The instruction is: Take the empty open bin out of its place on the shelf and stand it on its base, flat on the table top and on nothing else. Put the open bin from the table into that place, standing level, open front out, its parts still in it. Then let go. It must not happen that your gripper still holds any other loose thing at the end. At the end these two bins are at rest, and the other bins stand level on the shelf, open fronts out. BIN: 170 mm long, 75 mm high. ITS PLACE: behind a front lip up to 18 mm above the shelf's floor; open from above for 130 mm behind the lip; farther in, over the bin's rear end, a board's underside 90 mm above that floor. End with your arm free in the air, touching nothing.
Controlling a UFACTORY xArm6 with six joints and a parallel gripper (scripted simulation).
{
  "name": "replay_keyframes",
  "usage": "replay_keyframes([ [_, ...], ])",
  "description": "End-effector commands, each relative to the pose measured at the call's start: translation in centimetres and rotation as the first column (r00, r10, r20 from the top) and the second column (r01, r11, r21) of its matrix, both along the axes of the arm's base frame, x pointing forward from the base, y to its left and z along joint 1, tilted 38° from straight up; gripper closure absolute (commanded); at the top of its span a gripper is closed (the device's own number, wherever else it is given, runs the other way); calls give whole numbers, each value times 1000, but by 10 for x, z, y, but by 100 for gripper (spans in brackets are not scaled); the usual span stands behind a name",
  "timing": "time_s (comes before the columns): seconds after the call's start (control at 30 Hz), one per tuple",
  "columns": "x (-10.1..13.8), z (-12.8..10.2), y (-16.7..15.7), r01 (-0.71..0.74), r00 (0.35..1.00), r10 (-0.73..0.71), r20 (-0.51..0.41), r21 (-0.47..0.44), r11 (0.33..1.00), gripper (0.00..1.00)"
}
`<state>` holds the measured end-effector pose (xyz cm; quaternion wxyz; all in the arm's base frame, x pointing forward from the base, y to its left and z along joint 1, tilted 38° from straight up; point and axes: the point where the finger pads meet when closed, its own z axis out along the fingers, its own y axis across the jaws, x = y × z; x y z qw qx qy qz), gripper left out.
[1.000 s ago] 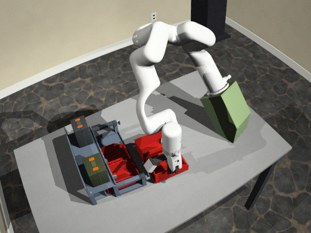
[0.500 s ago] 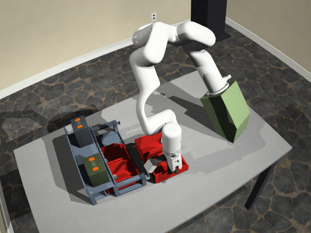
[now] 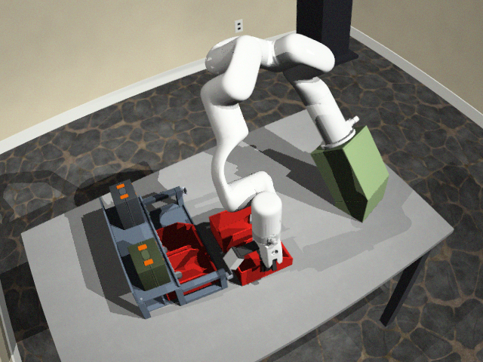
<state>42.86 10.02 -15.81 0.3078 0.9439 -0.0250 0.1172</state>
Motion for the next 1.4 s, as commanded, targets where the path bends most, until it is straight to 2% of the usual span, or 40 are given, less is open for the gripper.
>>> replay_keyframes([
  [0.0,1,1,1,-2,1000,1,3,2,1000,100],
  [0.17,1,1,1,-2,1000,1,3,2,1000,100],
  [0.2,1,1,1,-2,1000,1,3,2,1000,74],
  [1.37,1,1,1,-2,1000,1,3,2,1000,74],
])
